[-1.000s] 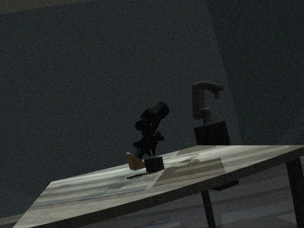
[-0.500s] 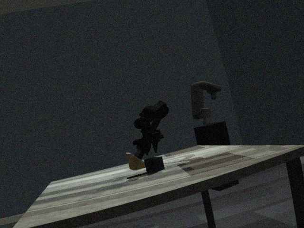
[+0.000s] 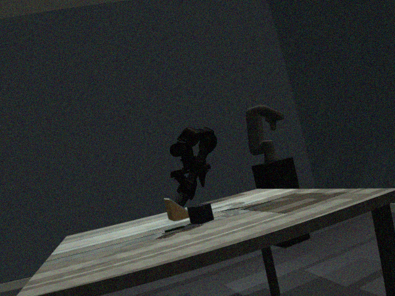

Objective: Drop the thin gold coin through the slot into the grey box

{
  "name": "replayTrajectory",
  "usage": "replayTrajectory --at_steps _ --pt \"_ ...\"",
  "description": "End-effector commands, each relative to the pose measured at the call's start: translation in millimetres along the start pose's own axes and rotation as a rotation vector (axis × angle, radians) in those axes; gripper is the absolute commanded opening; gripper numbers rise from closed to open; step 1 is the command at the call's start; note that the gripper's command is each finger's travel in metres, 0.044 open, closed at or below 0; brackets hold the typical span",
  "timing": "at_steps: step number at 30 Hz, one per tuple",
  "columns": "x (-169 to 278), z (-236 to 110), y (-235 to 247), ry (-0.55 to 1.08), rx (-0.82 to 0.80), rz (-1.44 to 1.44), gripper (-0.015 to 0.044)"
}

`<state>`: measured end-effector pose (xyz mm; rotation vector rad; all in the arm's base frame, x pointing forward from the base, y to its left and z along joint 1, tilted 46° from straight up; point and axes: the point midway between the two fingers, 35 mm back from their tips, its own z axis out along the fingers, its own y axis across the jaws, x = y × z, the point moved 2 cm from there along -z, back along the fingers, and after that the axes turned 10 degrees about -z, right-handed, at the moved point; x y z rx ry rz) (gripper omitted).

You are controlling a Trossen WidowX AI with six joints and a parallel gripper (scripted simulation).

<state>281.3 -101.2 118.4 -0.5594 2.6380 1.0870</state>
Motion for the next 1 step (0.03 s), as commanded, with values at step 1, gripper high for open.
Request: replayTrajectory --at_steps 1 --pt "0.2 -1.1 -0.2 0.003 0.001 -0.005 0.0440"
